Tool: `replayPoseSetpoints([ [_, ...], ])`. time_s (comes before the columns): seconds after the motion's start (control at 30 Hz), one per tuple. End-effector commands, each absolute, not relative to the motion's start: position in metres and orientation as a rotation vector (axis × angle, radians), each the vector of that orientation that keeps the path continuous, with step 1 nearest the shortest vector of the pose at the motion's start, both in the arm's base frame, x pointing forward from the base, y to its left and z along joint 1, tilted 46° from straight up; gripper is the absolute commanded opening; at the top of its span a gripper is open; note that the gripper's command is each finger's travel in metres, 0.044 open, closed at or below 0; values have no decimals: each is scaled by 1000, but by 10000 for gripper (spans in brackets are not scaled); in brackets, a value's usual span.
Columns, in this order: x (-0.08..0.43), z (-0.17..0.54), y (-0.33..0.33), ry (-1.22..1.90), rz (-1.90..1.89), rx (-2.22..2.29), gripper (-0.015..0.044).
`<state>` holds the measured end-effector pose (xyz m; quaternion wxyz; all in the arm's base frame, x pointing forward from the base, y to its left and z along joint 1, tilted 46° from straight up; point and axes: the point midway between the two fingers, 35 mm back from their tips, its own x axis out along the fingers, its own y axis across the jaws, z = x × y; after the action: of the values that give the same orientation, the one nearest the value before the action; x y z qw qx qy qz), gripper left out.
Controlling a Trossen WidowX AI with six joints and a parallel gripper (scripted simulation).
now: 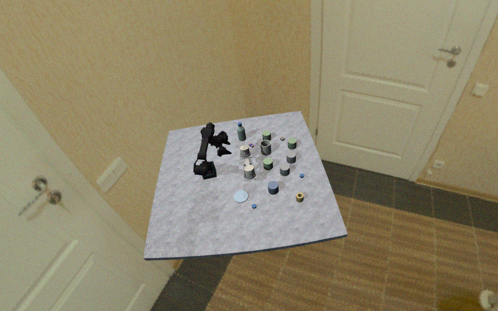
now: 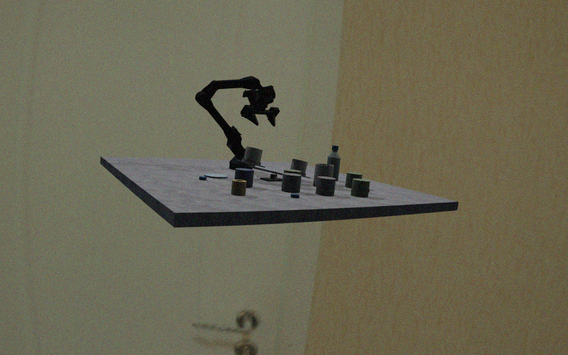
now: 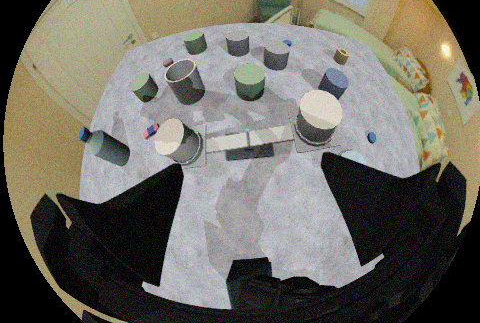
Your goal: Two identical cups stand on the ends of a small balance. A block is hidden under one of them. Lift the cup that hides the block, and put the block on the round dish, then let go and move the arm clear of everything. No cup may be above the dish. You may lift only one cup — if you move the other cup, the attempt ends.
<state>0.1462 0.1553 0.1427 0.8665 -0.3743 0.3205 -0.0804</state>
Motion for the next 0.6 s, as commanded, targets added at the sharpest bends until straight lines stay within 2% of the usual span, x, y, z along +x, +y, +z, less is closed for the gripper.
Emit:
replayPoseSetpoints([
  [0.0, 150, 139, 161, 685, -218, -719, 440],
  [0.57, 184, 99, 188, 770, -566, -256, 440],
])
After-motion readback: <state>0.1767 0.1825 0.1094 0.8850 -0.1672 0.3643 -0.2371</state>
